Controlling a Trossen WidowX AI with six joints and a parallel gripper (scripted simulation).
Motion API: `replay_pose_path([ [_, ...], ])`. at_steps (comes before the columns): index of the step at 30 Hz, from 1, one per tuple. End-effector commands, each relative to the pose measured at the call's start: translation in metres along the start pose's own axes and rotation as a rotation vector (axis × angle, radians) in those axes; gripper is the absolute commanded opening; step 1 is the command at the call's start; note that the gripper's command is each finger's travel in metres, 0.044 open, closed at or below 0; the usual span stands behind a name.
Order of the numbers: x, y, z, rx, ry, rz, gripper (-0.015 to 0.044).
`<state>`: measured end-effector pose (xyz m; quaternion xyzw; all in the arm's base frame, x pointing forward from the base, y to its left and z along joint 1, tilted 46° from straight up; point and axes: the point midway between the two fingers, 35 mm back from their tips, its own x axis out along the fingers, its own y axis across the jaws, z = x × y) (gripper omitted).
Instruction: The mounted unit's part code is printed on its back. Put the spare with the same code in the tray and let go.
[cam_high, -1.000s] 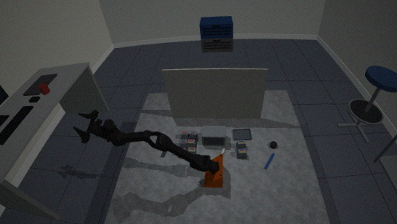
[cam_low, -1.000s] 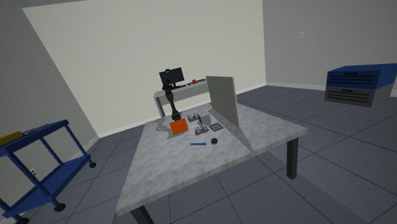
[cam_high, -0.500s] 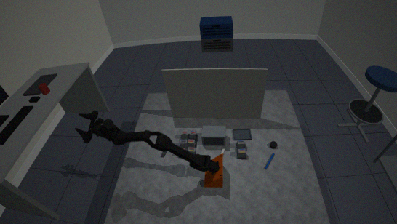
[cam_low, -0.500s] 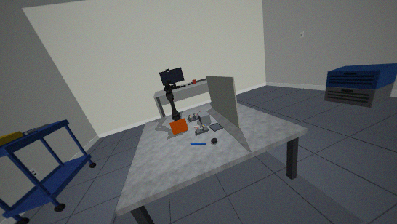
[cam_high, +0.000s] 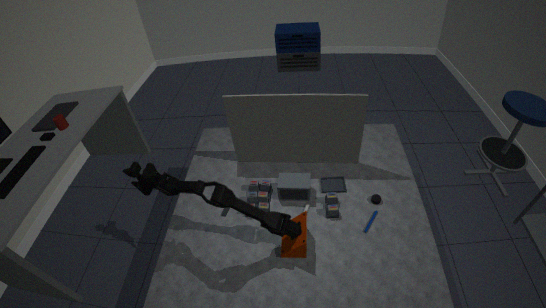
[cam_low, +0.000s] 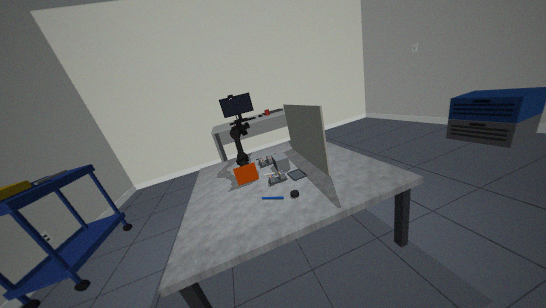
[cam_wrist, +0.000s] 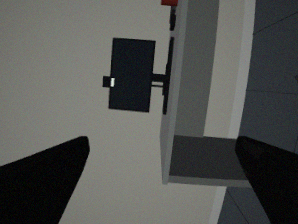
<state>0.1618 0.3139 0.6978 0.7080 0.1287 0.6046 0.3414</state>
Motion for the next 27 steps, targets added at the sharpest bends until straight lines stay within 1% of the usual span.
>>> replay_pose_path([
  [1,-0.003,-0.041,0.031,-0.146,-0.039,-0.130,0.0440],
  [6,-0.017,-0.090,0.078,-0.329,-0.082,-0.314,0.0440],
  [12,-0.048,-0.141,0.138,-0.517,-0.115,-0.544,0.0440],
  [18,-0.091,-0.181,0.198,-0.662,-0.126,-0.773,0.0440],
  [27,-0.170,-0.217,0.272,-0.791,-0.107,-1.088,0.0440],
])
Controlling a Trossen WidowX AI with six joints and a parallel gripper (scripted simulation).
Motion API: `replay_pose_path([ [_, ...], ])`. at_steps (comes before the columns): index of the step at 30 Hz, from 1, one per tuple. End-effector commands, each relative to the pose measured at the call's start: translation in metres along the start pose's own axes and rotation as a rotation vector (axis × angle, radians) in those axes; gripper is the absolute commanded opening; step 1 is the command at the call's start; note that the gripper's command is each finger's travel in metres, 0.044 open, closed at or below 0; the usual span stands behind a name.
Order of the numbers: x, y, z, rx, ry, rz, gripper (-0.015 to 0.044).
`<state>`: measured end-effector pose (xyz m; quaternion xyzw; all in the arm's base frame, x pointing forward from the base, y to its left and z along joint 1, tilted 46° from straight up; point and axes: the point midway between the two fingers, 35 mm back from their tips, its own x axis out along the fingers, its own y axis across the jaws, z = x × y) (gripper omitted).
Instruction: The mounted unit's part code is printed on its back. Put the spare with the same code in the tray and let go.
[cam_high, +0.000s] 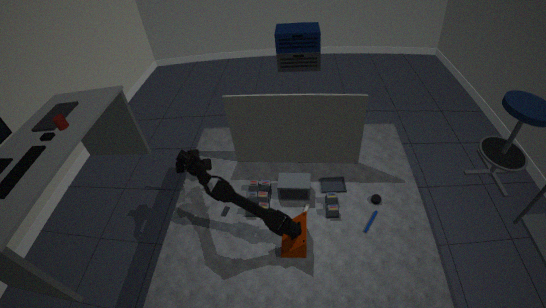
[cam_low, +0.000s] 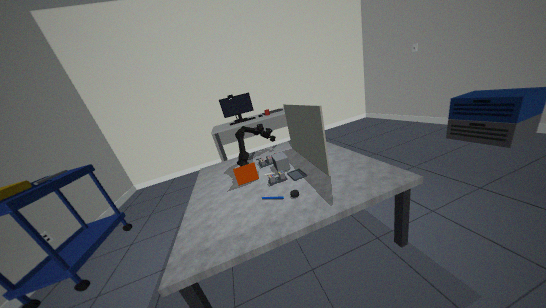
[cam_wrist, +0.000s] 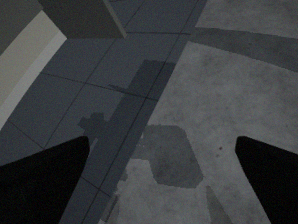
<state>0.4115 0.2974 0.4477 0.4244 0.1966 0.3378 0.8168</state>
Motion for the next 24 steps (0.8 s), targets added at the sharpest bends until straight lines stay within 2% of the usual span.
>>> replay_pose_path([
  [1,0.002,-0.049,0.004,-0.059,0.038,-0.118,0.0440],
  [10,-0.019,-0.163,0.013,-0.167,0.165,-0.377,0.0440],
  [19,-0.076,-0.276,0.013,-0.206,0.367,-0.602,0.0440],
  [24,-0.089,-0.288,0.005,-0.279,0.441,-0.650,0.0440],
])
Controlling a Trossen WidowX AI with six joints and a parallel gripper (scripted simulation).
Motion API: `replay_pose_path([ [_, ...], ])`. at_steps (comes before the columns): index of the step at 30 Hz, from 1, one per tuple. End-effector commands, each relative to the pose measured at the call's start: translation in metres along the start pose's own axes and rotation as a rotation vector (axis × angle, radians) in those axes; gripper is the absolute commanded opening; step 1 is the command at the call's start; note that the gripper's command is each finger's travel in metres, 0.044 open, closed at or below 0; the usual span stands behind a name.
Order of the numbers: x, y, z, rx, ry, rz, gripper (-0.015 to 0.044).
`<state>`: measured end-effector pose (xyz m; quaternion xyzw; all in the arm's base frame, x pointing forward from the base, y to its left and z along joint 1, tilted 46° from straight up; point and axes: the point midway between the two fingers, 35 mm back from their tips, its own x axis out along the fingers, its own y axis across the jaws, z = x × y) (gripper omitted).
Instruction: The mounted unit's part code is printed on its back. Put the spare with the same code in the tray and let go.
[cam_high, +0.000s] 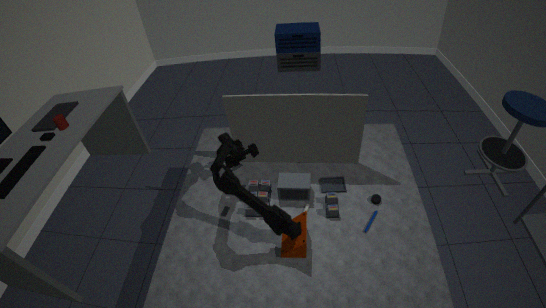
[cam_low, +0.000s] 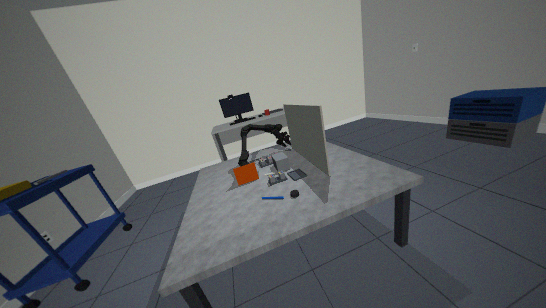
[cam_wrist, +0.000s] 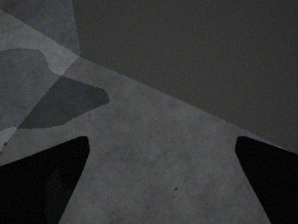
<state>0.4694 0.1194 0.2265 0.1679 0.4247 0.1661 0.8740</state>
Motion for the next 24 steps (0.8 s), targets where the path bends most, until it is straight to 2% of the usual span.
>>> replay_pose_path([
  [1,0.002,-0.018,-0.013,-0.043,0.068,-0.029,0.0440],
  [14,-0.015,-0.117,-0.077,-0.041,0.392,-0.034,0.0440],
  [24,-0.065,-0.190,-0.110,0.120,0.536,0.094,0.0440],
])
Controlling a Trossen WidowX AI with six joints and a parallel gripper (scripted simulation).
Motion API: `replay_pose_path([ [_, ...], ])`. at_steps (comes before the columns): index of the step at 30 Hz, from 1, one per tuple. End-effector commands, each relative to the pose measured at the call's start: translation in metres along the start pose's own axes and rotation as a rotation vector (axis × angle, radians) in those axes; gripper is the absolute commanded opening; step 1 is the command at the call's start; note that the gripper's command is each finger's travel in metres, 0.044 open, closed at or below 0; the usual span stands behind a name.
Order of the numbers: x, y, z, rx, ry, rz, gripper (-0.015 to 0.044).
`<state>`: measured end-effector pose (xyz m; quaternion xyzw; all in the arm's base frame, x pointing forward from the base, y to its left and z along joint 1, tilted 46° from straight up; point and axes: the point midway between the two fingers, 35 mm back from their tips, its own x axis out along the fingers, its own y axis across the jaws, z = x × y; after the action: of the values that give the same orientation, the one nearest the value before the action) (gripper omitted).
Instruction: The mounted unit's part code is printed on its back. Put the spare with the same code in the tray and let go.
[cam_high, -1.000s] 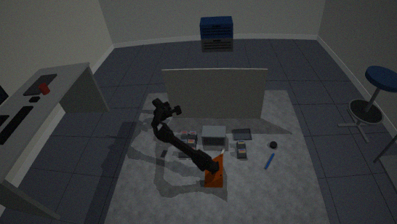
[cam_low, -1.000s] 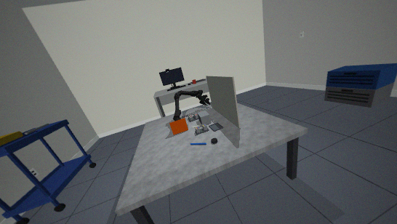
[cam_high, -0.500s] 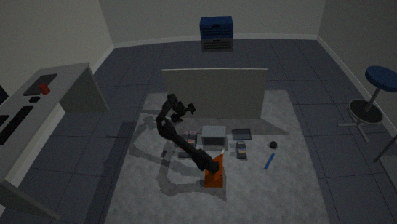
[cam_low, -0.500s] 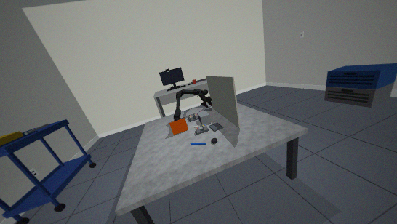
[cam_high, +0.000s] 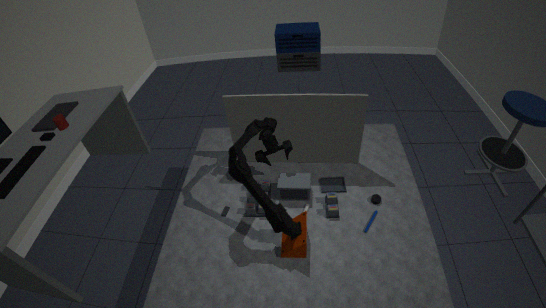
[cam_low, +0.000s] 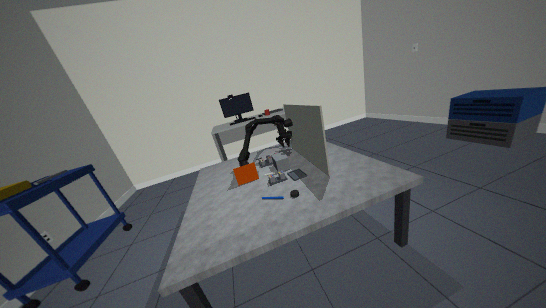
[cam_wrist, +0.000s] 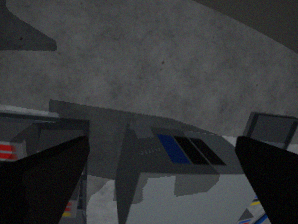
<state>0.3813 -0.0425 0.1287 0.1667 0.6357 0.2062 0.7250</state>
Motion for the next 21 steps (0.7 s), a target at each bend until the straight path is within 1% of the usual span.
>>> replay_pose_path([
  [1,-0.011,-0.025,-0.012,0.039,0.017,0.067,0.0440],
  [5,-0.035,-0.071,-0.027,0.135,-0.043,0.152,0.0440],
  [8,-0.048,-0.095,-0.035,0.176,-0.083,0.188,0.0440],
  [21,-0.050,-0.099,-0.037,0.183,-0.091,0.194,0.0440],
])
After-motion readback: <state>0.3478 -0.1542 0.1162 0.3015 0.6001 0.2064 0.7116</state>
